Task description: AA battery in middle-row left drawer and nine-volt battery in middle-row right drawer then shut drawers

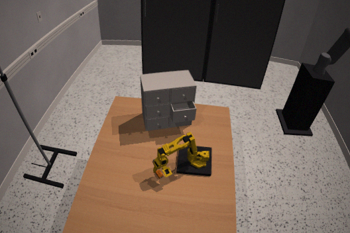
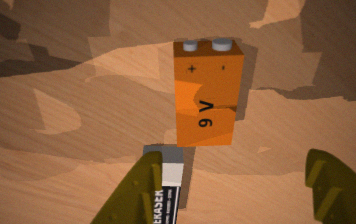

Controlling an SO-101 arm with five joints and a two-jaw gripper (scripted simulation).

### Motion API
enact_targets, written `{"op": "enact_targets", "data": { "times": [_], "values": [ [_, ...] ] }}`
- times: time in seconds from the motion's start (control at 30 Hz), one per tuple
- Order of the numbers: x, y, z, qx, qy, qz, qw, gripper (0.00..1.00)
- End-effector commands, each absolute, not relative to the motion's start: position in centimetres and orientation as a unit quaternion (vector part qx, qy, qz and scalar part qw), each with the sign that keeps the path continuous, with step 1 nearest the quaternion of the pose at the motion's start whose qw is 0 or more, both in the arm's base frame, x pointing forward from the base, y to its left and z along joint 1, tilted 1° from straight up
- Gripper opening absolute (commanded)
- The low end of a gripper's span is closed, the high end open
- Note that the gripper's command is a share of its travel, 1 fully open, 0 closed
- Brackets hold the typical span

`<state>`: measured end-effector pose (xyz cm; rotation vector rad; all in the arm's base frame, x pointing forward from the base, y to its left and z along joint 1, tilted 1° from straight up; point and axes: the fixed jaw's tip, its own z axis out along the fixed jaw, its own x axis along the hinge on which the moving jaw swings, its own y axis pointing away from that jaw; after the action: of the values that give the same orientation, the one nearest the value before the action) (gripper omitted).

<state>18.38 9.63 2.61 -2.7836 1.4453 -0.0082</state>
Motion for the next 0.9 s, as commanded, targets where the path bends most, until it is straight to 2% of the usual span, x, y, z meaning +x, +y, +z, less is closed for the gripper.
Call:
{"op": "enact_targets", "data": {
  "times": [0.0, 0.3, 0.47, 0.87],
  "values": [
    [18.1, 9.7, 2.4, -0.889, 0.457, 0.001, -0.001, 0.30],
    [18.1, 9.7, 2.4, -0.889, 0.457, 0.001, -0.001, 0.30],
    [18.3, 9.7, 0.7, -0.889, 0.457, 0.001, -0.001, 0.30],
    [18.3, 9.7, 0.7, -0.889, 0.457, 0.001, -0.001, 0.30]
  ]
}}
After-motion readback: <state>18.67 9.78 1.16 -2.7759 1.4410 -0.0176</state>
